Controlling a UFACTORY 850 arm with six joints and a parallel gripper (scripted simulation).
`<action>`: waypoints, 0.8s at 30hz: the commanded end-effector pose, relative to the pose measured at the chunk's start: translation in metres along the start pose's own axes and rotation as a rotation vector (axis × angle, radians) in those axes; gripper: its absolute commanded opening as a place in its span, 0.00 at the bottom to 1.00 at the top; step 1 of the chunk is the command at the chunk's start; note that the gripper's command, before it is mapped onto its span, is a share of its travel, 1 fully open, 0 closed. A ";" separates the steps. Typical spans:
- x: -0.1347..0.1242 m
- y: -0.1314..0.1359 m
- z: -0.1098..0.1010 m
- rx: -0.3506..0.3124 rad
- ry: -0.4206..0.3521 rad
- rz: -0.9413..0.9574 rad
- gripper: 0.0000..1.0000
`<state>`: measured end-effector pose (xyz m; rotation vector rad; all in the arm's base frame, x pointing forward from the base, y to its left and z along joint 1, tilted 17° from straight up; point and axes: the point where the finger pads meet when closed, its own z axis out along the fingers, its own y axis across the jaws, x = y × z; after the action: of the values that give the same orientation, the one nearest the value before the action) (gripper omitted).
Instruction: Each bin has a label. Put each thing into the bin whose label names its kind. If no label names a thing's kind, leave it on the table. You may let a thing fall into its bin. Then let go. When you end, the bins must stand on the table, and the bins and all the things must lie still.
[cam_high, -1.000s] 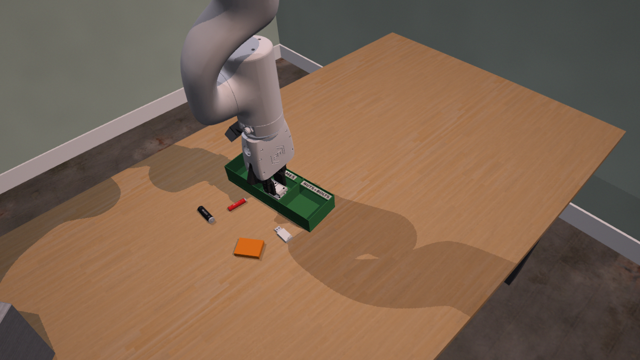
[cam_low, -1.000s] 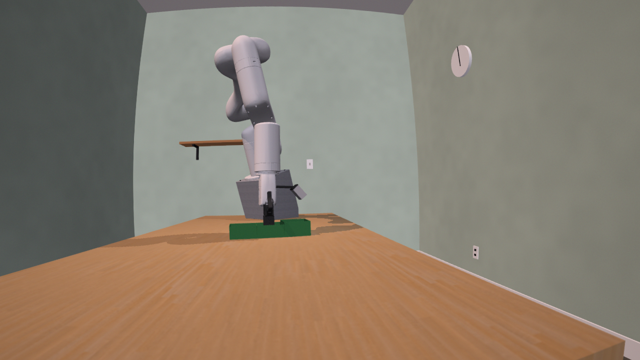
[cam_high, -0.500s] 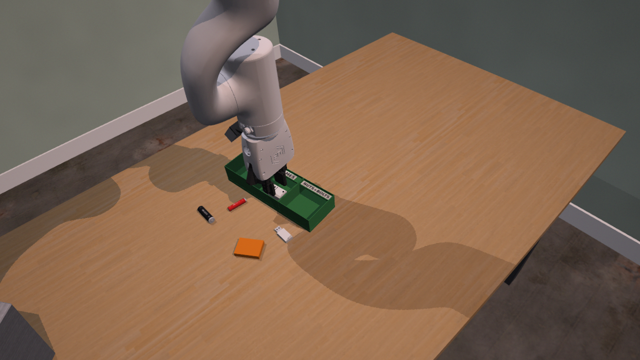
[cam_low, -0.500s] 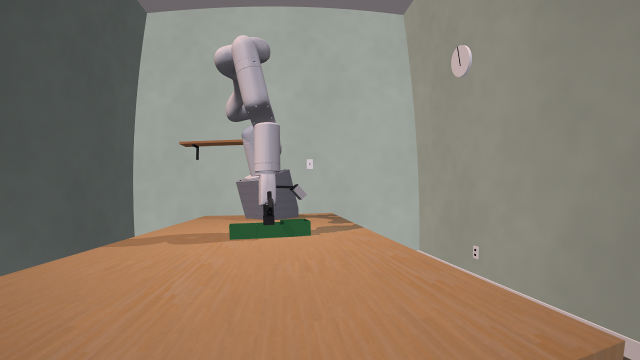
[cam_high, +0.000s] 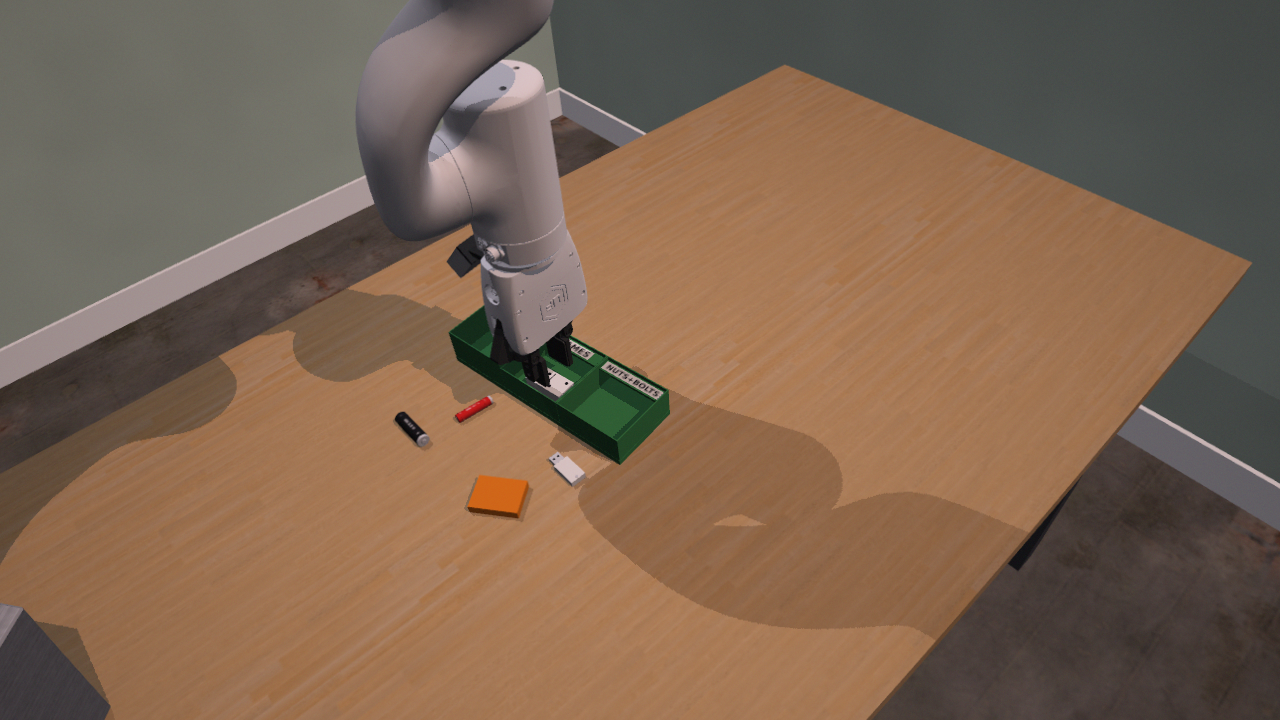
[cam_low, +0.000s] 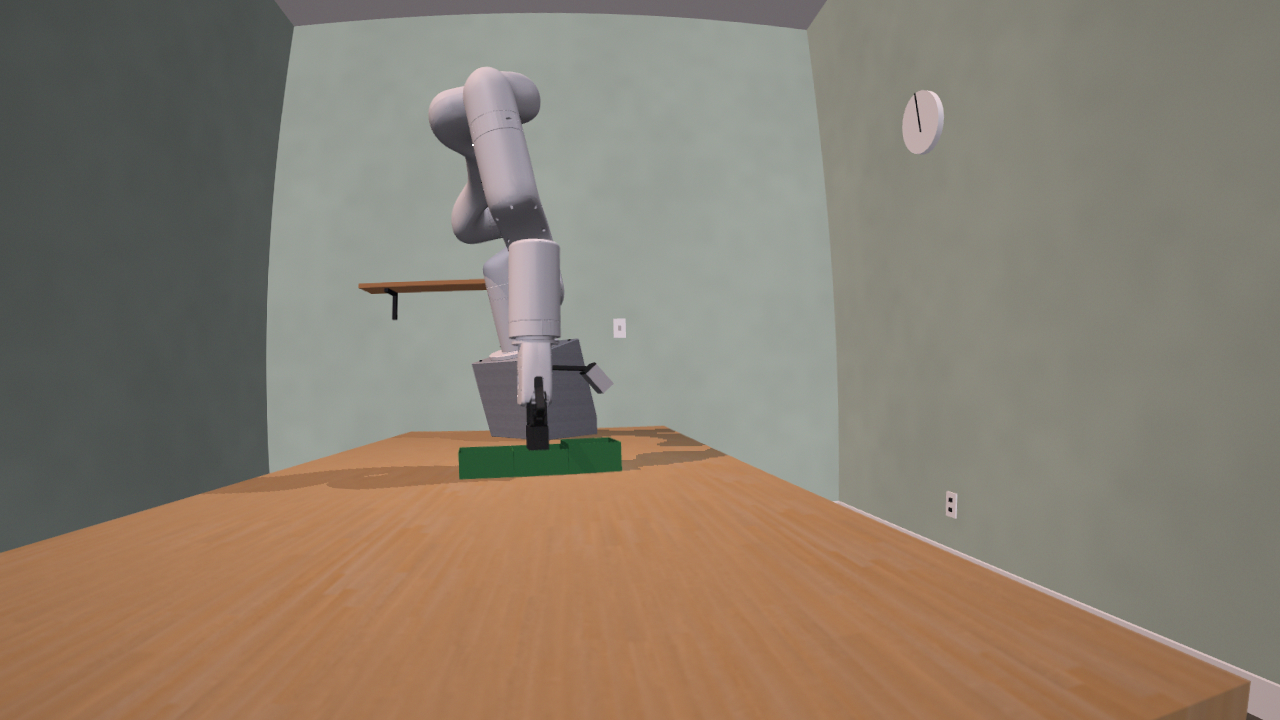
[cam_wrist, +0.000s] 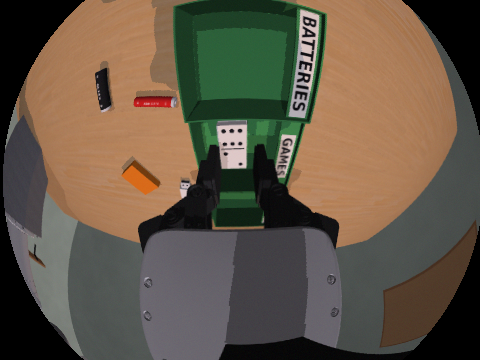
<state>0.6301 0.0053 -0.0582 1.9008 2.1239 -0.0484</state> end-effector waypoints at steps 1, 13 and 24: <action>0.000 0.001 -0.006 -0.001 0.000 0.000 0.31; 0.000 0.001 -0.019 -0.001 0.000 0.000 0.31; 0.000 0.001 -0.036 -0.001 0.000 0.000 0.31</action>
<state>0.6234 0.0127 -0.0254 1.9008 2.1237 -0.0484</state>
